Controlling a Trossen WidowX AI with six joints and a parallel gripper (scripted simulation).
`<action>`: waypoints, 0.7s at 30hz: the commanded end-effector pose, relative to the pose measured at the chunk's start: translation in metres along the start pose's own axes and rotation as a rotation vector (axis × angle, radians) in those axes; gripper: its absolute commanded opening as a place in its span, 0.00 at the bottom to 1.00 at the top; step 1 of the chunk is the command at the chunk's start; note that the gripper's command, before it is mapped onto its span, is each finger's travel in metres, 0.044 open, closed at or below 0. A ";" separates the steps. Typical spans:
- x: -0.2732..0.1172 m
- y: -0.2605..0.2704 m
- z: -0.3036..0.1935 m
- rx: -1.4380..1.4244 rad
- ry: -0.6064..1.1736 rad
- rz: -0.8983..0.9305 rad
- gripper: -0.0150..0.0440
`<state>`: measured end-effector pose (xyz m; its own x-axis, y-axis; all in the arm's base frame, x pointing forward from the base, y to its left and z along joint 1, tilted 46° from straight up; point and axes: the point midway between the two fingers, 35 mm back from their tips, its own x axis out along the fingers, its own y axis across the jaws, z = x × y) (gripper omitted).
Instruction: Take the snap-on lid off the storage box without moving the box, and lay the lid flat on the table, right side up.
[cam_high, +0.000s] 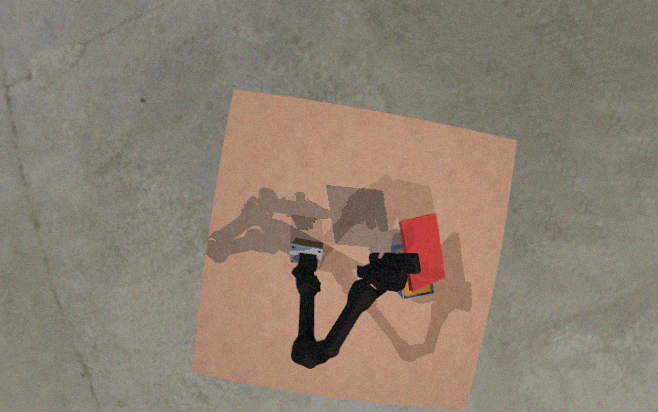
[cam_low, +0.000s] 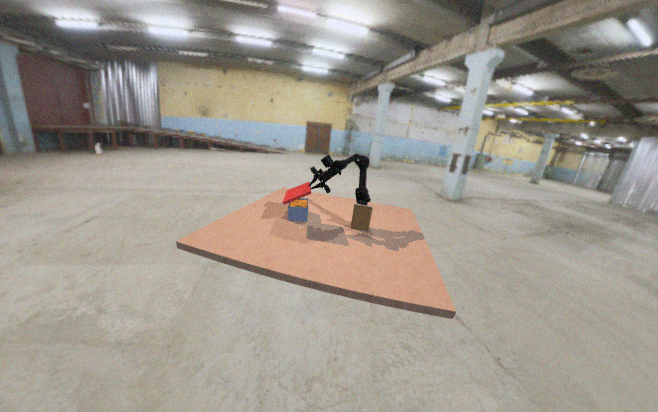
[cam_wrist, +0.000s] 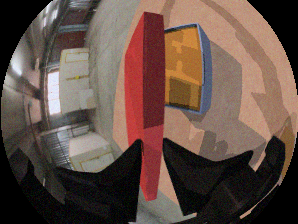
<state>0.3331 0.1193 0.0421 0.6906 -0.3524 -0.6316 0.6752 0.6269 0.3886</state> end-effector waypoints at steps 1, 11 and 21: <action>-0.001 0.001 -0.008 0.007 -0.002 0.006 0.25; -0.002 0.001 -0.028 0.008 -0.001 0.007 0.25; -0.003 0.000 -0.048 0.009 0.000 0.007 0.25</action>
<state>0.3184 0.1475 0.0133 0.6888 -0.3520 -0.6338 0.6763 0.6270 0.3867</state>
